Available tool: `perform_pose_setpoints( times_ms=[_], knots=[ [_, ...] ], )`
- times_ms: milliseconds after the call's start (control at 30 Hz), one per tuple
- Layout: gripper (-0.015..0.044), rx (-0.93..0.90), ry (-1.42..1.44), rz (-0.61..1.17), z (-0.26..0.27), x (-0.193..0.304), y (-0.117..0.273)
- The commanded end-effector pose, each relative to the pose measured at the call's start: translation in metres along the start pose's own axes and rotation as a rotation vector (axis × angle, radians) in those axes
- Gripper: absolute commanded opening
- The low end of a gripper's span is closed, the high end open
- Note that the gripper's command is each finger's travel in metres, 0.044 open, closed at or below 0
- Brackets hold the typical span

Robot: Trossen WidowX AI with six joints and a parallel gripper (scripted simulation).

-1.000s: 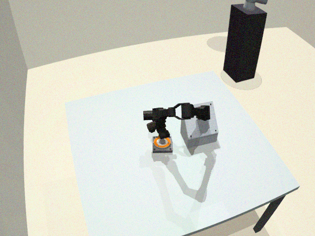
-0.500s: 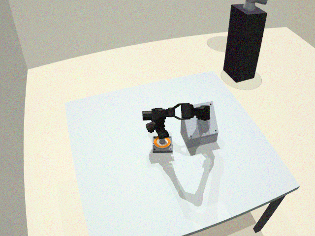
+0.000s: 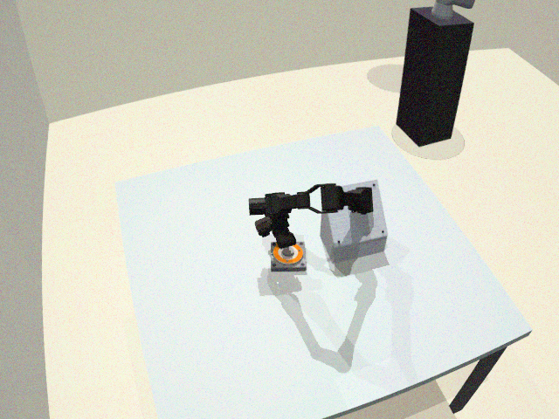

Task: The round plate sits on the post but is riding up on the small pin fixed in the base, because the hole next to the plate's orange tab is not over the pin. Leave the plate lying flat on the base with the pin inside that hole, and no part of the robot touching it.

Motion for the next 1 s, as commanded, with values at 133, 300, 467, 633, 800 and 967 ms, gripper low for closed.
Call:
perform_pose_setpoints(
  times_ms=[133, 300, 467, 633, 800, 967],
  knots=[
    [0.0, -0.005, 0.007, -0.005, 0.006, -0.012, 0.001],
    [0.0, -0.006, 0.007, -0.005, 0.01, -0.016, 0.001],
    [0.0, -0.006, 0.007, -0.005, 0.013, -0.02, 0.002],
    [0.0, -0.006, 0.007, -0.005, 0.016, -0.023, 0.002],
    [0.0, -0.006, 0.007, -0.005, 0.019, -0.025, 0.003],
    [0.0, -0.006, 0.007, -0.005, 0.021, -0.027, 0.003]
  ],
)
Point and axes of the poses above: the point midway between the two fingers, 35 mm back from their tips, its own y axis back along the fingers, its own z axis across the jaws, x = y × z, the point moved 3 cm from there along y, back along the fingers, and after that the axes turned 4 degrees about -y, right-handed, at the moved point
